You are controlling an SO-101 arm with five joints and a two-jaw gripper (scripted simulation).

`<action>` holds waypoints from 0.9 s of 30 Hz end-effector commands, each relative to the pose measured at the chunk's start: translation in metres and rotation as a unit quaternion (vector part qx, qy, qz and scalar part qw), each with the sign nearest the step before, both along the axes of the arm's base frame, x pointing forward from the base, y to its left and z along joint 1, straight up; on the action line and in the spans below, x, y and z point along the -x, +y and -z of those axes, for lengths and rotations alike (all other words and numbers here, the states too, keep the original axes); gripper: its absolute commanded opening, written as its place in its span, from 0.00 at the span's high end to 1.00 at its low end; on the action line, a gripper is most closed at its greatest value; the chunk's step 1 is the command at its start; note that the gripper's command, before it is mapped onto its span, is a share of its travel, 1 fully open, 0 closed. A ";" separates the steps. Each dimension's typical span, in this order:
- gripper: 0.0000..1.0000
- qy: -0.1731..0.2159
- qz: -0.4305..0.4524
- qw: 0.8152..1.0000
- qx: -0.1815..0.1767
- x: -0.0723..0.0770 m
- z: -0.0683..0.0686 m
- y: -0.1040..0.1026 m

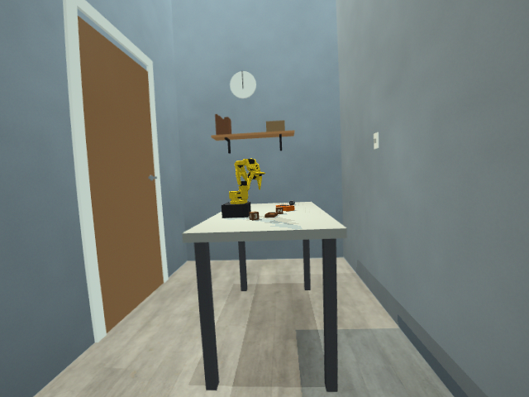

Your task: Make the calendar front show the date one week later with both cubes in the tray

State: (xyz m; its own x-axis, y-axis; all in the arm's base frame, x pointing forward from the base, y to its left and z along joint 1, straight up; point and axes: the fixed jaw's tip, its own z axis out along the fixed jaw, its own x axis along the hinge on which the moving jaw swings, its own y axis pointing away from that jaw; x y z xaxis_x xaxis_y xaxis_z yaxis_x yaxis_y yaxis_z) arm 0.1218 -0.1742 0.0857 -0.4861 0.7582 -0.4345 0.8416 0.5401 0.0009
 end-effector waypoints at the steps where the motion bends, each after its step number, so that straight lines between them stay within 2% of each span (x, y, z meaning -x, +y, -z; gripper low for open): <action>1: 0.65 0.000 -0.019 1.000 0.014 -0.002 -0.005 0.000; 7: 0.65 0.011 -0.045 0.999 0.021 -0.001 -0.003 0.000; 14: 0.65 0.042 -0.116 0.992 0.041 0.001 0.000 0.001; 21: 0.65 0.086 -0.214 0.971 0.068 0.005 0.006 0.001; 23: 0.65 0.086 -0.214 0.971 0.068 0.005 0.006 0.001; 27: 0.65 0.115 -0.278 0.950 0.085 0.008 0.009 0.001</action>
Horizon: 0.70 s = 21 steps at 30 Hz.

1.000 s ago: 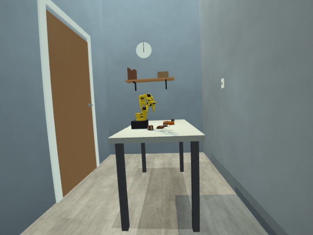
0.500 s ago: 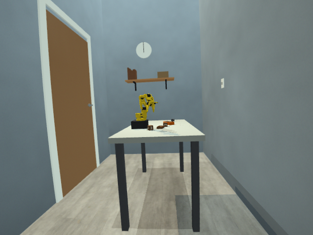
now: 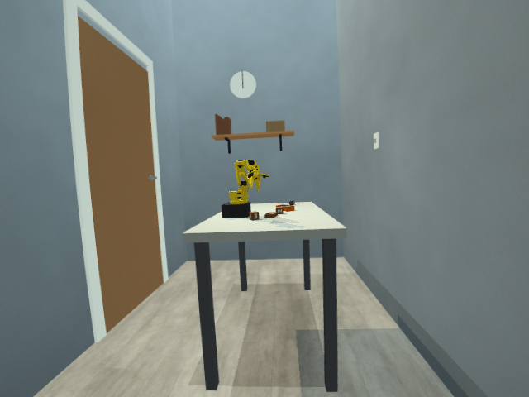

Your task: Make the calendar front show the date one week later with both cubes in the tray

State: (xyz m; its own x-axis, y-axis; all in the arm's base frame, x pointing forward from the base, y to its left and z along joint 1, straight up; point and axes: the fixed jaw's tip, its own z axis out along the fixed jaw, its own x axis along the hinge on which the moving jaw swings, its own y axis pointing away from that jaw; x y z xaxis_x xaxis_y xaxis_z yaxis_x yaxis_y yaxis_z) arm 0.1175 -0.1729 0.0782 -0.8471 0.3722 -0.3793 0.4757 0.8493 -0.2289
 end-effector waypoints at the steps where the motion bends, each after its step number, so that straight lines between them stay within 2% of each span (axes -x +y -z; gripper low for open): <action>1: 0.65 0.024 -0.059 0.998 0.023 0.004 0.003 0.000; 6: 0.65 0.063 -0.144 0.986 0.047 0.008 0.007 0.000; 11: 0.65 0.100 -0.225 0.967 0.069 0.011 0.011 0.000; 13: 0.65 0.100 -0.225 0.967 0.069 0.011 0.011 0.000; 21: 0.65 0.148 -0.332 0.927 0.097 0.016 0.016 -0.001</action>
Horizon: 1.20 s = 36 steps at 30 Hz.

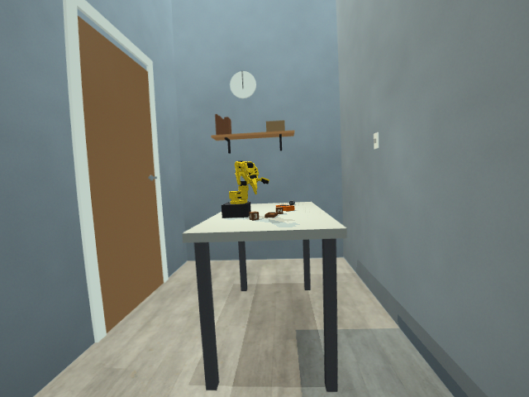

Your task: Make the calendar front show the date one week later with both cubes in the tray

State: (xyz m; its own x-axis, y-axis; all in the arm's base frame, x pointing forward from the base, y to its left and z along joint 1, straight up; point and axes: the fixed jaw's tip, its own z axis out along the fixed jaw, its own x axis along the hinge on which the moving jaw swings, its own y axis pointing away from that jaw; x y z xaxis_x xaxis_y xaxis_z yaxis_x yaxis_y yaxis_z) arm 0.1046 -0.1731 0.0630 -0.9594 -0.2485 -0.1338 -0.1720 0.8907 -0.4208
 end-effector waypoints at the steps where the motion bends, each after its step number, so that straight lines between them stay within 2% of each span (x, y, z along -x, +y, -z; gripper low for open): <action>1: 0.65 0.019 -0.046 0.999 0.020 0.004 0.002 -0.001; 7: 0.65 0.044 -0.101 0.993 0.034 0.006 0.004 -0.001; 14: 0.65 0.056 -0.128 0.989 0.041 0.007 0.005 -0.001; 28: 0.65 0.062 -0.141 0.987 0.044 0.008 0.006 -0.001; 32: 0.65 0.067 -0.142 0.987 0.031 0.009 0.011 0.000; 36: 0.65 0.081 -0.144 0.986 -0.005 0.011 0.023 0.005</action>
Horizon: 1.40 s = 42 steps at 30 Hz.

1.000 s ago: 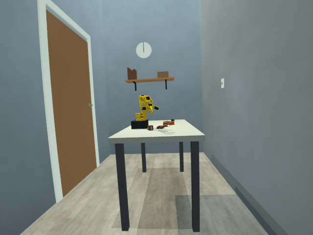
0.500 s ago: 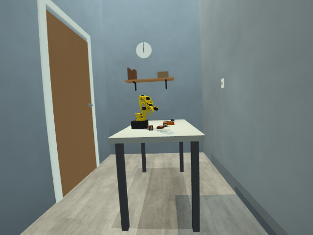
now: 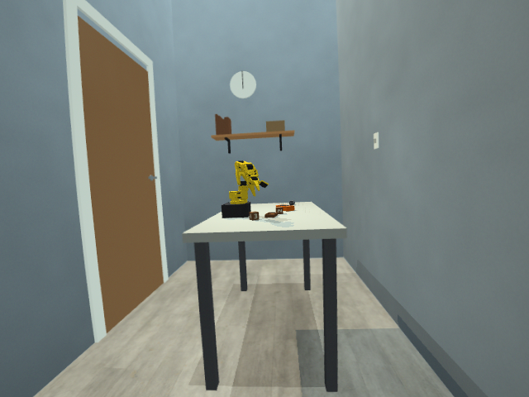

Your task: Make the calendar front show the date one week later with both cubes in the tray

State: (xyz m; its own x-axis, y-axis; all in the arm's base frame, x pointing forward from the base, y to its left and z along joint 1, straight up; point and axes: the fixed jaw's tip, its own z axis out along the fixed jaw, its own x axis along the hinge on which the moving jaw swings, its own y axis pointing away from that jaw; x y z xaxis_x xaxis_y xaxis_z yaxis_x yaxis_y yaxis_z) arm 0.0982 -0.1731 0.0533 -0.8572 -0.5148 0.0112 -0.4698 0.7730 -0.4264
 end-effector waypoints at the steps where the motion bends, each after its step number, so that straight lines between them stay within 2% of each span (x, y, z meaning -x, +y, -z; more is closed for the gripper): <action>1: 0.65 0.025 0.001 0.999 -0.043 0.006 0.018 0.007; 5: 0.65 0.054 0.001 0.994 -0.094 0.011 0.036 0.017; 7: 0.65 0.054 0.001 0.994 -0.094 0.011 0.036 0.017; 13: 0.65 0.095 0.001 0.981 -0.167 0.021 0.059 0.033; 17: 0.65 0.110 0.001 0.975 -0.194 0.025 0.067 0.041; 42: 0.65 0.112 0.002 0.974 -0.199 0.028 0.069 0.040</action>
State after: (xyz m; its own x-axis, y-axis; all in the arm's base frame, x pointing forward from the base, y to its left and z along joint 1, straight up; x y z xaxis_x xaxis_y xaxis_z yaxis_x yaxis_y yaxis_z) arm 0.0725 -0.1346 -0.0132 -0.8573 -0.5148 0.0011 -0.5147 0.8573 0.0082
